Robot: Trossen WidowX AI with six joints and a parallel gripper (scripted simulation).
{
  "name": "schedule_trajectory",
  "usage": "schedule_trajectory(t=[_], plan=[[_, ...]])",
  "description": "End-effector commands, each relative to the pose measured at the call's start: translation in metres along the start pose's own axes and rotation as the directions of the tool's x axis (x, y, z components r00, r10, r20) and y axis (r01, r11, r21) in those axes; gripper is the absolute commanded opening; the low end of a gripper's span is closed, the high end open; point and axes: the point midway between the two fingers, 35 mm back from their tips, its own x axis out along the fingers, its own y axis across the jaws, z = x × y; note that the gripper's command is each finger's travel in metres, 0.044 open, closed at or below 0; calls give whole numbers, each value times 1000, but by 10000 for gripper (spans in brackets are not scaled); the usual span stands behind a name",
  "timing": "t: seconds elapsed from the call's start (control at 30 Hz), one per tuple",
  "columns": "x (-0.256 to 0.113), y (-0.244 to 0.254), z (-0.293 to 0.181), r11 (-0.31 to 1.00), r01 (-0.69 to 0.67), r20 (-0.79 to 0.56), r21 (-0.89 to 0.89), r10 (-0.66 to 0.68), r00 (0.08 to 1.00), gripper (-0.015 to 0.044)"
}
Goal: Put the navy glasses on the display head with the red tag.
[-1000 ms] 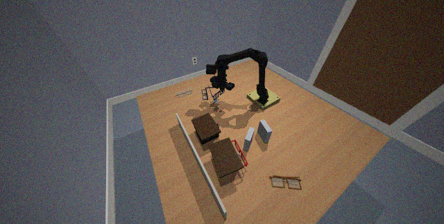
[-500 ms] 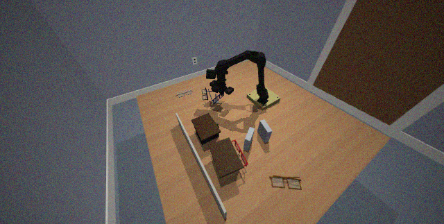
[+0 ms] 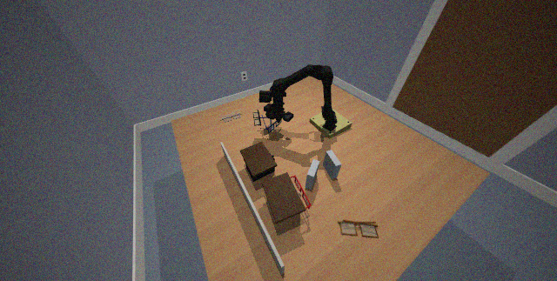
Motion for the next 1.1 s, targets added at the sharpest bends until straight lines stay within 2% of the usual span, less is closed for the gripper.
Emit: schedule_trajectory(t=[0.0, 1.07], plan=[[0, 3, 3, 1000, 1, 2, 2, -1, 1000, 0], [0, 15, 21, 1000, -1, 4, 2, 1, 1000, 0]])
